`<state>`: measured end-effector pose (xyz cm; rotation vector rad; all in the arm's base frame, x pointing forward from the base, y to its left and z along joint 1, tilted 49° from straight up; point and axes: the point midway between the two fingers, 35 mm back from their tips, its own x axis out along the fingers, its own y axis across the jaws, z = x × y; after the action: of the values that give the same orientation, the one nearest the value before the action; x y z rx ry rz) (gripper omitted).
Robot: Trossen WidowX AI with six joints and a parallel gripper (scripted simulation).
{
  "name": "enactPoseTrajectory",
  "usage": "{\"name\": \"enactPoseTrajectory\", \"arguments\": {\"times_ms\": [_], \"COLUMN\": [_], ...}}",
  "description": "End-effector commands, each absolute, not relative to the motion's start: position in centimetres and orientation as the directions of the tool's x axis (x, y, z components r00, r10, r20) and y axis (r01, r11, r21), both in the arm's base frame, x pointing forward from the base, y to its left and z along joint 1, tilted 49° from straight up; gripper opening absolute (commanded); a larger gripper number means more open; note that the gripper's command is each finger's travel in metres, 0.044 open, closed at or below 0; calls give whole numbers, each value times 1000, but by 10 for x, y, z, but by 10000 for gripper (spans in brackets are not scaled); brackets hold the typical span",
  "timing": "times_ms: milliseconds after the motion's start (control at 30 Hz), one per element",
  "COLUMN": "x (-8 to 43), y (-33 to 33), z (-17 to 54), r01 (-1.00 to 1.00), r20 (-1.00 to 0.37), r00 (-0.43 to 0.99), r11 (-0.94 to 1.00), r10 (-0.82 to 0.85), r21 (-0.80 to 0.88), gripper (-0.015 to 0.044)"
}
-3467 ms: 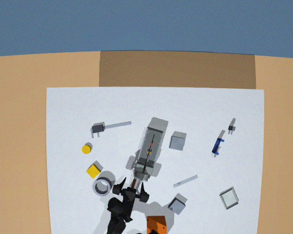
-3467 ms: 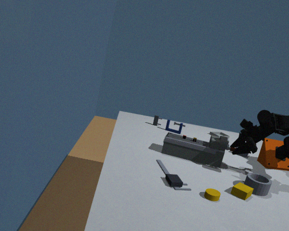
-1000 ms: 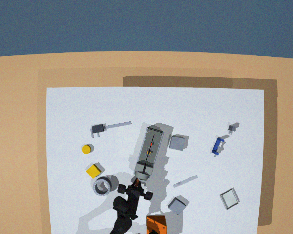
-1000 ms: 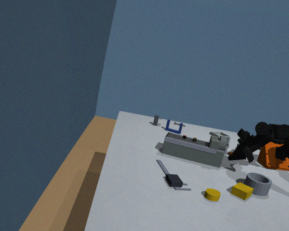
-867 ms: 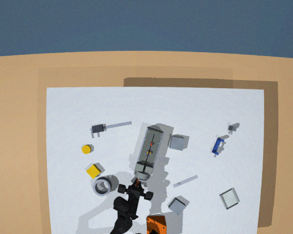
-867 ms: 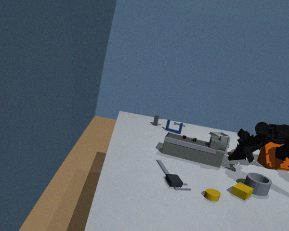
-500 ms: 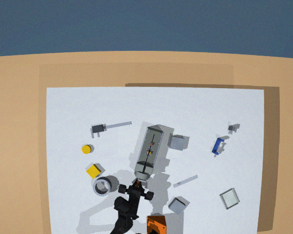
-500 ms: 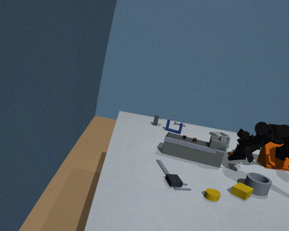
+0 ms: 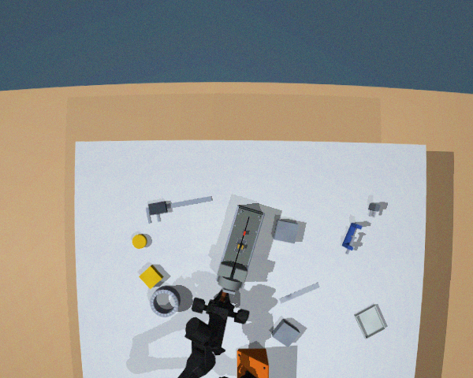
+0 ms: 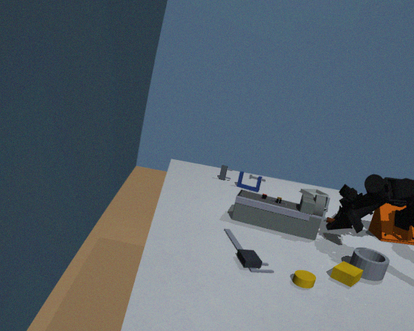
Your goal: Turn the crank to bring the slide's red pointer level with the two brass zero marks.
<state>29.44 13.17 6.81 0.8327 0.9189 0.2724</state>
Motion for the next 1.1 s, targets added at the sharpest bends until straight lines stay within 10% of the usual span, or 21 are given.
{"name": "enactPoseTrajectory", "arguments": {"times_ms": [0, 1067], "x": [293, 292], "y": [127, 123], "z": [60, 58], "r01": [152, 152], "r20": [-611, -611], "r00": [596, 596], "r11": [673, 674], "r10": [521, 521], "r21": [723, 723], "gripper": [0, 0]}}
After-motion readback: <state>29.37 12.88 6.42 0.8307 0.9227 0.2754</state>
